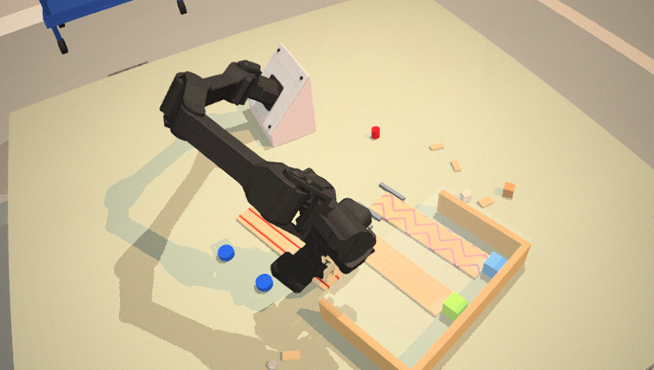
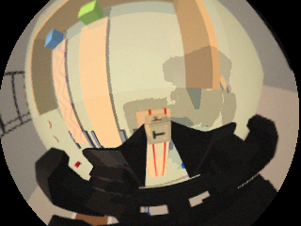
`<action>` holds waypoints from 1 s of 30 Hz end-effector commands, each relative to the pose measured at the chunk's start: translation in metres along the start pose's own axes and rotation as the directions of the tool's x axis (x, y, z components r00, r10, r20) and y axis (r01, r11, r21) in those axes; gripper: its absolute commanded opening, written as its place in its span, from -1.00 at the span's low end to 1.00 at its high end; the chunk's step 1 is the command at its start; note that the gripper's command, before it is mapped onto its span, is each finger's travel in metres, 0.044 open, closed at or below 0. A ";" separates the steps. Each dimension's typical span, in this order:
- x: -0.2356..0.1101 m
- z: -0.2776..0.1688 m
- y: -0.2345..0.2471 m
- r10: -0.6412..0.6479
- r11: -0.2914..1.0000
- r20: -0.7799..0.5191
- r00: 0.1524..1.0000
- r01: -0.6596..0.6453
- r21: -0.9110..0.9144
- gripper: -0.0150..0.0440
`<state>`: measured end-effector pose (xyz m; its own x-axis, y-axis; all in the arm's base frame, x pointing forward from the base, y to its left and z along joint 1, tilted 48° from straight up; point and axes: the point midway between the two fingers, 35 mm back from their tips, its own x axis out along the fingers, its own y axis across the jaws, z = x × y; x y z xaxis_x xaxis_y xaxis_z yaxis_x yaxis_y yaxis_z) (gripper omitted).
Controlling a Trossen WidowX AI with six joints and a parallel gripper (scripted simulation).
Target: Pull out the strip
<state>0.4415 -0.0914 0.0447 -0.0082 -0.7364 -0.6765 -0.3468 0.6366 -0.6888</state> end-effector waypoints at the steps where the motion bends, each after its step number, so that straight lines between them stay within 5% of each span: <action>1: -0.013 -0.010 0.008 0.000 1.000 0.005 1.000 0.000 -0.002 -0.49; 30: -0.041 -0.082 0.056 -0.001 1.000 0.001 1.000 0.001 -0.008 -0.49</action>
<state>0.3576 -0.0474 0.0569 -0.0090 -0.7405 -0.6720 -0.3580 0.6298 -0.6893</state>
